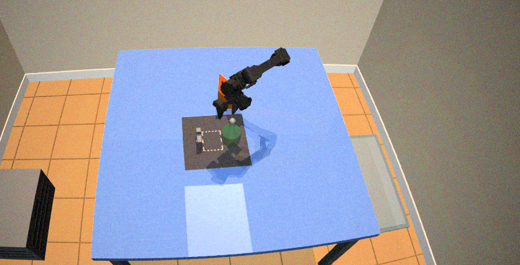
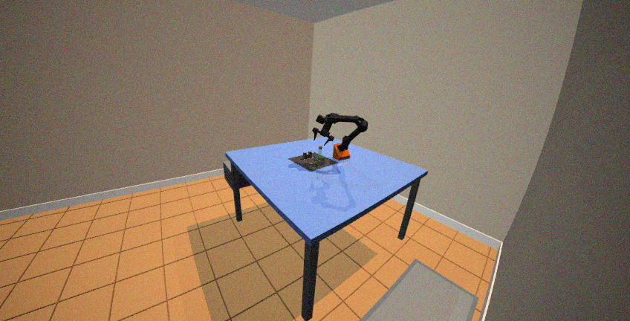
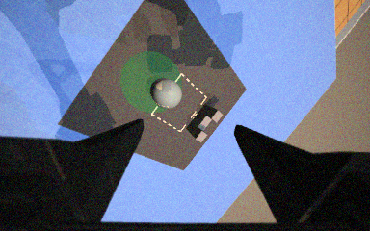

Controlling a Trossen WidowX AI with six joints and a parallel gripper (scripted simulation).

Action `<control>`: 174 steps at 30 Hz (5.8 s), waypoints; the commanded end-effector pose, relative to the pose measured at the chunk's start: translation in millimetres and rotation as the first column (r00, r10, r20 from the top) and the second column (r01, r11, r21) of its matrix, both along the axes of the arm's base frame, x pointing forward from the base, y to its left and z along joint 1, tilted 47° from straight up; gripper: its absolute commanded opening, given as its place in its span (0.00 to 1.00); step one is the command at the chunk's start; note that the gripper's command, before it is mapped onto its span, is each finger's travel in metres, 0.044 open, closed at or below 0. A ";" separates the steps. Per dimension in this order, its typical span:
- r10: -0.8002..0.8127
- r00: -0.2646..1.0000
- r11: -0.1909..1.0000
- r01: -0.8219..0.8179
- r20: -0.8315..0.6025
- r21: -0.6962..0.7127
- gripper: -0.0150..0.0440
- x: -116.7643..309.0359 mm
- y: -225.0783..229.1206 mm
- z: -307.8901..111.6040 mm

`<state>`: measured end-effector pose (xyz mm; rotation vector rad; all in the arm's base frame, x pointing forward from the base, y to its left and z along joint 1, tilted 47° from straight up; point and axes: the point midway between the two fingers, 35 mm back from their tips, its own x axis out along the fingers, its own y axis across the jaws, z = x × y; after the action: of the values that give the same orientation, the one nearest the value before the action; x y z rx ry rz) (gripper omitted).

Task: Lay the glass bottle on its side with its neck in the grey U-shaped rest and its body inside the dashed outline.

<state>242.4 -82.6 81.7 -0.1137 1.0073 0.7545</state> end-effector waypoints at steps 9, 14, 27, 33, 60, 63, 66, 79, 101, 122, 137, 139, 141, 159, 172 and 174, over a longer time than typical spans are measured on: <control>0.606 0.609 0.780 -0.582 0.512 -0.231 1.00 4.5 45.5 49.1; 0.734 0.557 0.644 -0.752 0.390 -0.139 1.00 12.8 62.4 35.3; 0.752 0.544 0.622 -0.773 0.373 -0.125 1.00 14.3 62.1 30.8; 0.752 0.544 0.622 -0.773 0.372 -0.126 1.00 15.8 55.6 24.1; 0.752 0.544 0.621 -0.773 0.372 -0.127 0.73 18.5 34.0 0.9; 0.752 0.544 0.621 -0.773 0.372 -0.127 0.60 18.5 34.0 0.9; 0.752 0.544 0.621 -0.773 0.372 -0.127 0.47 18.5 34.0 0.9; 0.752 0.544 0.621 -0.773 0.372 -0.127 0.45 18.5 34.0 0.9; 0.744 0.548 0.625 -0.773 0.383 -0.107 0.45 19.9 22.3 -7.2; 0.724 0.552 0.630 -0.773 0.414 -0.070 0.45 21.2 12.1 -15.2; 0.708 0.557 0.634 -0.772 0.435 -0.043 0.45 22.1 4.8 -21.5; 0.705 0.558 0.635 -0.772 0.437 -0.039 0.45 22.2 3.8 -22.4; 0.703 0.559 0.635 -0.772 0.440 -0.036 0.45 22.4 2.8 -23.4; 0.684 0.568 0.640 -0.768 0.459 -0.003 0.45 23.8 -6.9 -33.3; 0.668 0.577 0.645 -0.764 0.470 0.021 0.45 25.0 -14.4 -42.1; 0.665 0.579 0.646 -0.763 0.471 0.025 0.45 25.2 -15.6 -43.6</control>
<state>266.5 -92.5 44.7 -0.4869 0.4006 1.5282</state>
